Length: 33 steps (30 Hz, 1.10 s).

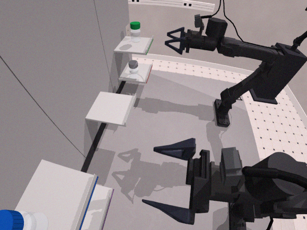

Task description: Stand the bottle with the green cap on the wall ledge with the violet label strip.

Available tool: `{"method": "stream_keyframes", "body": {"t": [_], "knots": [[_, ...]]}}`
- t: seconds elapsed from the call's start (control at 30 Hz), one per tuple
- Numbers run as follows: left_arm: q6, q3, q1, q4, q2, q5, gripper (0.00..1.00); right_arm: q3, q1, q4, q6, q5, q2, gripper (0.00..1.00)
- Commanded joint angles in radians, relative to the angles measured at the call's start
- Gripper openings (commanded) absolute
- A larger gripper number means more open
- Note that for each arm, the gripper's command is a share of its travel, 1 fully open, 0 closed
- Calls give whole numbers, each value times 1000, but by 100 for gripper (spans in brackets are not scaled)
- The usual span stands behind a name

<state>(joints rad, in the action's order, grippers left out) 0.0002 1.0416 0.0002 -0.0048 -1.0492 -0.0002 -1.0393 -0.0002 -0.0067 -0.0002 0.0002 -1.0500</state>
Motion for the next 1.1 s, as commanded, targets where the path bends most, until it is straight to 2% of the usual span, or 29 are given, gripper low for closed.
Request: {"method": "stream_keyframes", "body": {"t": [0.0,0.57,0.7,0.8,0.93,1.03,1.07], "knots": [[-1,18,0,14,13,0,100,-13,0,-4,1,0,9,100],[0,5,0,5,2,0,100,-8,0,7,0,0,3,100],[-15,28,18,-68,-10,49,100,-27,-21,-70,18,-54,0,100],[-27,84,74,-188,-27,129,100,-66,-93,-192,36,-145,-5,100],[-11,233,198,-338,-90,228,100,-183,-260,-343,18,-263,-41,100],[0,357,278,-437,-153,285,100,-287,-372,-440,1,-334,-93,100],[0,357,278,-437,-153,285,100,-287,-372,-440,1,-334,-93,100]]}}
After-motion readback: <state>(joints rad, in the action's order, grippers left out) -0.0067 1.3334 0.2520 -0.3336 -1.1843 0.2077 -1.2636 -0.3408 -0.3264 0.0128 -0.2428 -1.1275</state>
